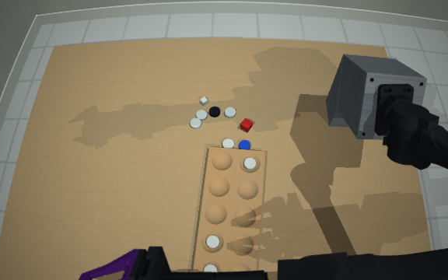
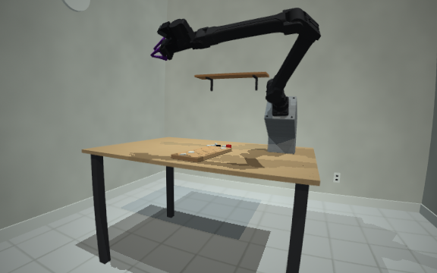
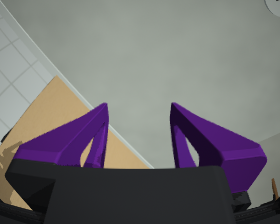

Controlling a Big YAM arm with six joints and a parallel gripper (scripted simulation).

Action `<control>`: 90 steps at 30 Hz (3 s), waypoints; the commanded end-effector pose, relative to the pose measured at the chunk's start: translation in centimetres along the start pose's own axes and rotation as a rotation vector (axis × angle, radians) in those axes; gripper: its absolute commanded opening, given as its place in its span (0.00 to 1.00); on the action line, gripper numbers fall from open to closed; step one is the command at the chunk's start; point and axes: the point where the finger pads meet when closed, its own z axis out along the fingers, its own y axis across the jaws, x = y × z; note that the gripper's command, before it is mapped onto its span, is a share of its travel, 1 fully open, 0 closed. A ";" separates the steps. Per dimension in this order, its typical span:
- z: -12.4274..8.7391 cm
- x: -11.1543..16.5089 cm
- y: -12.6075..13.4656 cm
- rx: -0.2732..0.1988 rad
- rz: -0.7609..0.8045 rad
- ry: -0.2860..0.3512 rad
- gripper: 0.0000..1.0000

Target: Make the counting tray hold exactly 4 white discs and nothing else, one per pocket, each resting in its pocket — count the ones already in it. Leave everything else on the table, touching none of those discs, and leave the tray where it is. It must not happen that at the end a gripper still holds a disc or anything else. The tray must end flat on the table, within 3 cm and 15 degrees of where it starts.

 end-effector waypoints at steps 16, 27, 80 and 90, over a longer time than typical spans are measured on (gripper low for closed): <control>3.7 6.7 -3.4 0.023 -0.005 0.146 0.45; 8.2 20.9 -4.5 -0.104 0.011 0.441 0.45; -9.8 67.6 0.9 -0.654 0.794 1.273 0.45; -10.0 68.3 2.2 -0.662 0.796 1.297 0.45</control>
